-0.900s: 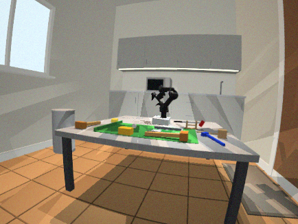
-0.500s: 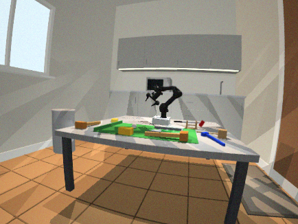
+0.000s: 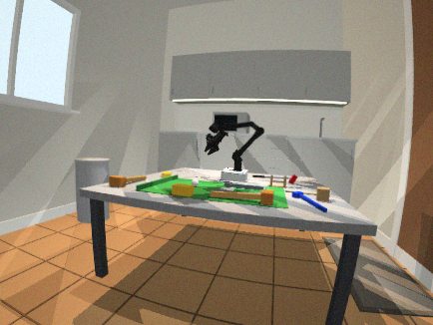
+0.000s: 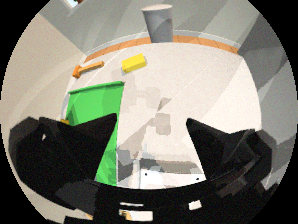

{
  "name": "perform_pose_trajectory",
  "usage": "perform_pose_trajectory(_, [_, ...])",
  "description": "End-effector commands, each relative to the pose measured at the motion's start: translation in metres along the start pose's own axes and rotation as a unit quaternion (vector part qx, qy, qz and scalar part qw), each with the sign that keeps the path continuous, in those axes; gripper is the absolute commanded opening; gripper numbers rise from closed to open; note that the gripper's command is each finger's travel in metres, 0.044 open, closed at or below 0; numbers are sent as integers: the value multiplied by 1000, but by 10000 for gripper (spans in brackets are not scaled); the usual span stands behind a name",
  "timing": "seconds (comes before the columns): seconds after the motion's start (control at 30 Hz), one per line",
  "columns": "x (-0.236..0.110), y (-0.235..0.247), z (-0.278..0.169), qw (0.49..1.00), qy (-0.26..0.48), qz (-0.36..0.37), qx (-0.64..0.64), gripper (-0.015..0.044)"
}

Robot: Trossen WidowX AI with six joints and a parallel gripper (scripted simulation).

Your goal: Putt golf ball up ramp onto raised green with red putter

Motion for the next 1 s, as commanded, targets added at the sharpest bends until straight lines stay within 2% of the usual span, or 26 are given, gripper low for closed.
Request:
perform_pose_trajectory(0.0, [10,41,-14,984,51,48,-164,440])
perform_pose_trajectory(0.23, [18,101,-54,899,109,134,-402,440])
perform_pose_trajectory(0.47, [12,149,-113,743,146,222,-614,440])
perform_pose_trajectory(0.73, [-13,180,-194,486,162,313,-800,440])
perform_pose_trajectory(0.97, [-47,182,-273,196,147,381,-892,440])
Point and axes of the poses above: the point midway between the two fingers, 35 mm back from their tips, its own x axis out along the fingers, its own y axis across the jaws, z = x × y, the point moved 5 cm from there along -x, back along the fingers
